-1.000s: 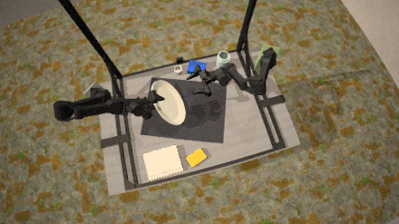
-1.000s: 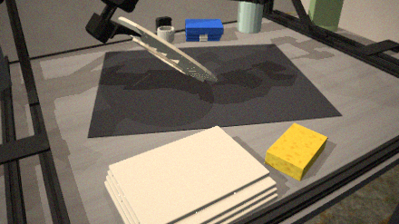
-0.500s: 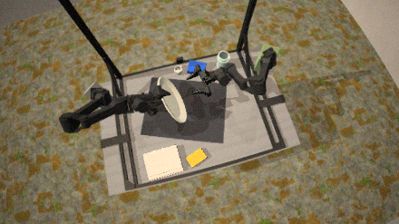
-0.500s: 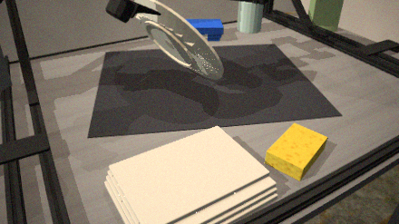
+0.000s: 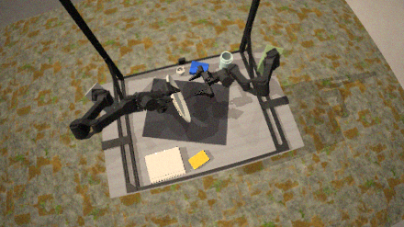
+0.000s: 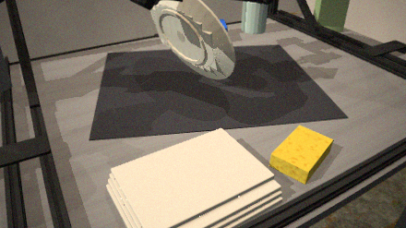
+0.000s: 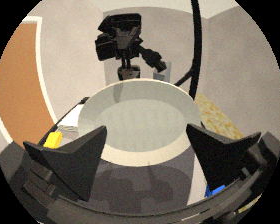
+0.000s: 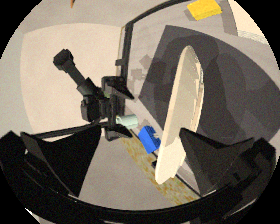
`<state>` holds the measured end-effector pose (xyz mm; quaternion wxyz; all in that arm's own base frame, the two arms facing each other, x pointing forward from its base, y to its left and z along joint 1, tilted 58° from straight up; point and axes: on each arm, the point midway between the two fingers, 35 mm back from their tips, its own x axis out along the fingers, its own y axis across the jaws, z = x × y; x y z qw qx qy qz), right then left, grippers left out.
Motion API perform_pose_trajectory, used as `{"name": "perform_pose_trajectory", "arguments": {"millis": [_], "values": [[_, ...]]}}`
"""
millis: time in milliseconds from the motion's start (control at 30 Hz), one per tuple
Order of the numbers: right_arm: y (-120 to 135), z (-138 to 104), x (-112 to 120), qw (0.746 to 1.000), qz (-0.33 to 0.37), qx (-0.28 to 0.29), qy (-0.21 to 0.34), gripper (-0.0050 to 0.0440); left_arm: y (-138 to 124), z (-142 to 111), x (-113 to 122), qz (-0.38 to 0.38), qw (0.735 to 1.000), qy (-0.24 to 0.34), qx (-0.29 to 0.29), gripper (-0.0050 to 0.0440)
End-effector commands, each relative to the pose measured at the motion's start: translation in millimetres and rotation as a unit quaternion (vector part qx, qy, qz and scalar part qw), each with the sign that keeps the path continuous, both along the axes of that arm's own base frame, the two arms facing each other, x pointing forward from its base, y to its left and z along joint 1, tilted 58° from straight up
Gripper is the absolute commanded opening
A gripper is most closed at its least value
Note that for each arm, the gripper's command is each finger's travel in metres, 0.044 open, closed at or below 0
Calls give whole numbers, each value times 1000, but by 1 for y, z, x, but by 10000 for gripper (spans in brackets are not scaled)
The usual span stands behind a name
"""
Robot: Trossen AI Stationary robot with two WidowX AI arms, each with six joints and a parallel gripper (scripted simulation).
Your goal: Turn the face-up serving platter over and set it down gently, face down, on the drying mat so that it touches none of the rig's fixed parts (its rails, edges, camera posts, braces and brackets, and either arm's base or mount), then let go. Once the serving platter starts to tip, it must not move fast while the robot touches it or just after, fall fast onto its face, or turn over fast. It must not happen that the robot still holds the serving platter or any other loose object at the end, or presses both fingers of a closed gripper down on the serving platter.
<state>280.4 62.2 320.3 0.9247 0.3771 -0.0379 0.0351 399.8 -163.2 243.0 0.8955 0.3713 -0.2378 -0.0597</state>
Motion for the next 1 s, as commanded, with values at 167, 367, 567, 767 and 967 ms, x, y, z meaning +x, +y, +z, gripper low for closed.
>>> {"name": "perform_pose_trajectory", "arguments": {"millis": [167, 367, 567, 767, 967], "values": [[17, 16, 21, 1000, 12, -3, -10, 440, 1, 0, 0, 3, 1000, 0, -1, 440], [23, 23, 30, 1000, 14, -3, -12, 440, 1, 0, 0, 3, 1000, 0, -1, 440], [28, 28, 38, 1000, 14, -3, -12, 440, 1, 0, 0, 3, 1000, 0, -1, 440], [32, 33, 47, 1000, 14, -3, -12, 440, 1, 0, 0, 3, 1000, 0, -1, 440], [35, 36, 52, 1000, 14, -3, -12, 440, 1, 0, 0, 3, 1000, 0, -1, 440]]}}
